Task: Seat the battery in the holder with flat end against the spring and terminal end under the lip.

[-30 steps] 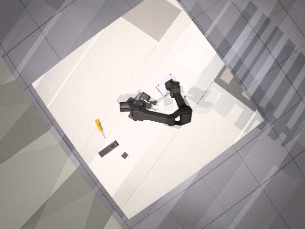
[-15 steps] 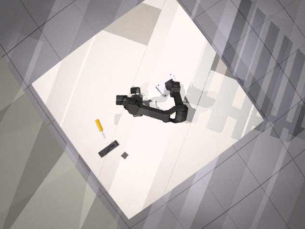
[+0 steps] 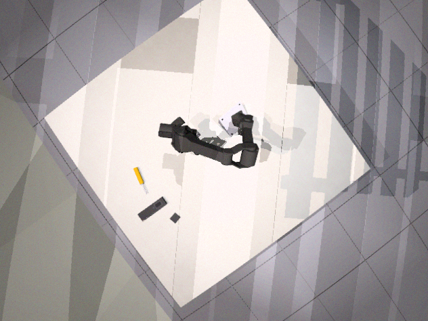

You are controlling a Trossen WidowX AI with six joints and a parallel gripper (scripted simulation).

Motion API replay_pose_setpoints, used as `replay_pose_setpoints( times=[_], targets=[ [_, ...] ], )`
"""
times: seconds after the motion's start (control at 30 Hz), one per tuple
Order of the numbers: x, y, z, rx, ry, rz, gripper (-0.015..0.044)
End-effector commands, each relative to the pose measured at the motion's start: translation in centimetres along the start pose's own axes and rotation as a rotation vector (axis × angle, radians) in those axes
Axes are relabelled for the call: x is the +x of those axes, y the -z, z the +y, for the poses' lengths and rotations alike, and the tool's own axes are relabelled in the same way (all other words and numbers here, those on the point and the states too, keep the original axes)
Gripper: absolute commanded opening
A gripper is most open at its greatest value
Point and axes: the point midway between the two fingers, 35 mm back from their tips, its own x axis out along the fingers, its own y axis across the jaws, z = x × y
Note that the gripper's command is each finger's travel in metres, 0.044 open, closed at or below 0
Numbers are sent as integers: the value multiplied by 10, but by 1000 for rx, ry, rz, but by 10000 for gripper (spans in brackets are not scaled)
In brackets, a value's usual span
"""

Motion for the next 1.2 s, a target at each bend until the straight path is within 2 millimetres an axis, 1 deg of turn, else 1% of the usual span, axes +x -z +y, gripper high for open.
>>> replay_pose_setpoints(
  times=[0.0, 0.17, 0.5, 0.83, 1.17],
  targets=[
    [-1, 1, -5, -72, 1, 1, 85],
    [0, 1, -5, -74, 0, -8, 85],
    [22, -3, -7, -63, 6, -133, 85],
    [39, -5, -4, -58, -1, -251, 85],
    [43, -4, -5, -55, -2, -298, 85]
  ],
)
